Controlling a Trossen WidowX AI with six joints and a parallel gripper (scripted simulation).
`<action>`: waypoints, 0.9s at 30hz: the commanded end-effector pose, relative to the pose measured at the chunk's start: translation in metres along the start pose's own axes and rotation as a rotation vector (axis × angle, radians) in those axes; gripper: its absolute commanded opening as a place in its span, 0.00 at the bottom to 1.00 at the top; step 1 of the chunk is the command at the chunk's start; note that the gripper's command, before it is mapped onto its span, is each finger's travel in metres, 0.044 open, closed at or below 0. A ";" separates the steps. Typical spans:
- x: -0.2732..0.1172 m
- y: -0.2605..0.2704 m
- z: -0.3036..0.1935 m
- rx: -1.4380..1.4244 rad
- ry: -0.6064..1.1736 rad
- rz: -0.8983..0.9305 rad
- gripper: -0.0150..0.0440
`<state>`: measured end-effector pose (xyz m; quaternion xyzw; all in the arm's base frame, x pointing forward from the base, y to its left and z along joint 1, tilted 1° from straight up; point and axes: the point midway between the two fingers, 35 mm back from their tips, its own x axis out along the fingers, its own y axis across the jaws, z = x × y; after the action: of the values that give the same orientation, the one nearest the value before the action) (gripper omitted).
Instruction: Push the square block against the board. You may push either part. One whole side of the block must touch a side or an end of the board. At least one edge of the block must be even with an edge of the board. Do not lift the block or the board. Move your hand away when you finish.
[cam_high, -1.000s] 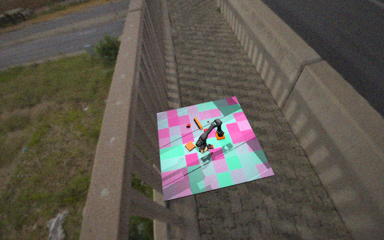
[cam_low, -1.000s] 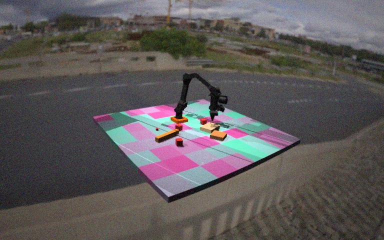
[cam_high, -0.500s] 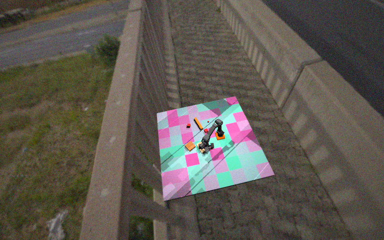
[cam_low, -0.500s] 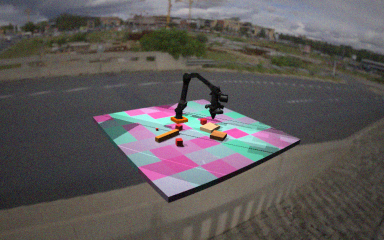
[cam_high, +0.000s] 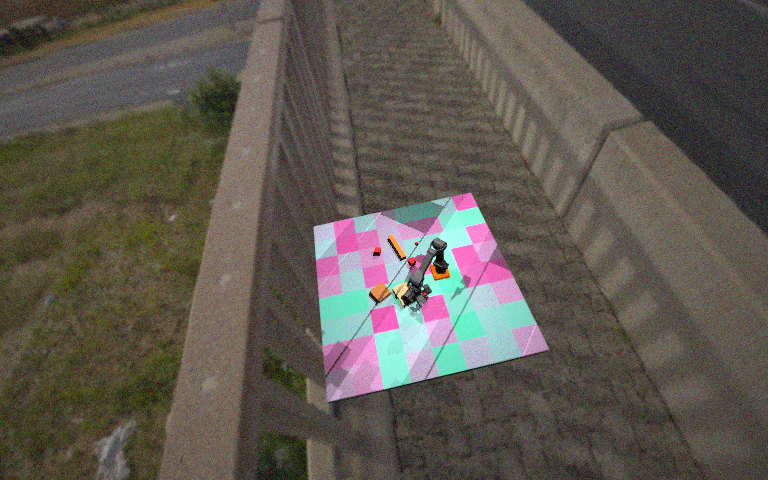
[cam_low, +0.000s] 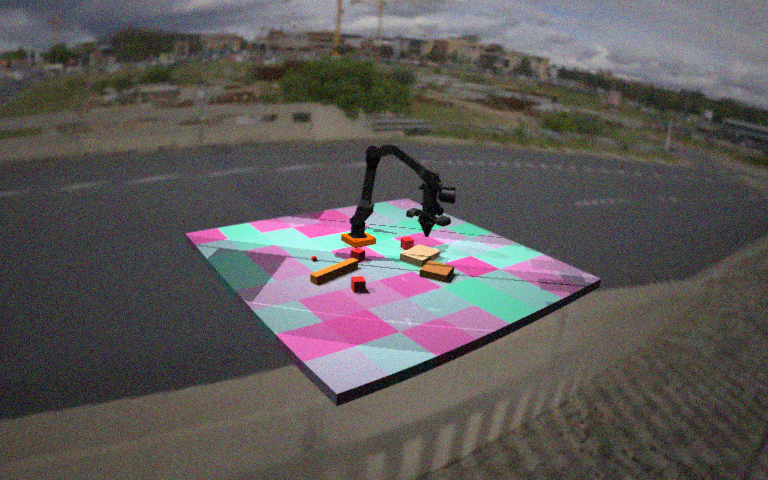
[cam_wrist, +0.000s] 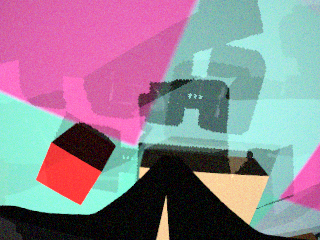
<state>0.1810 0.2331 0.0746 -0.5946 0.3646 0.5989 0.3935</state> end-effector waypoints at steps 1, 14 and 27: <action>0.020 0.002 0.001 -0.030 0.003 0.011 0.25; 0.053 0.004 -0.005 -0.058 0.001 0.011 0.25; 0.053 0.001 -0.026 -0.058 0.004 0.010 0.25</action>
<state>0.1902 0.2179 0.0231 -0.6032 0.3474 0.6121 0.3752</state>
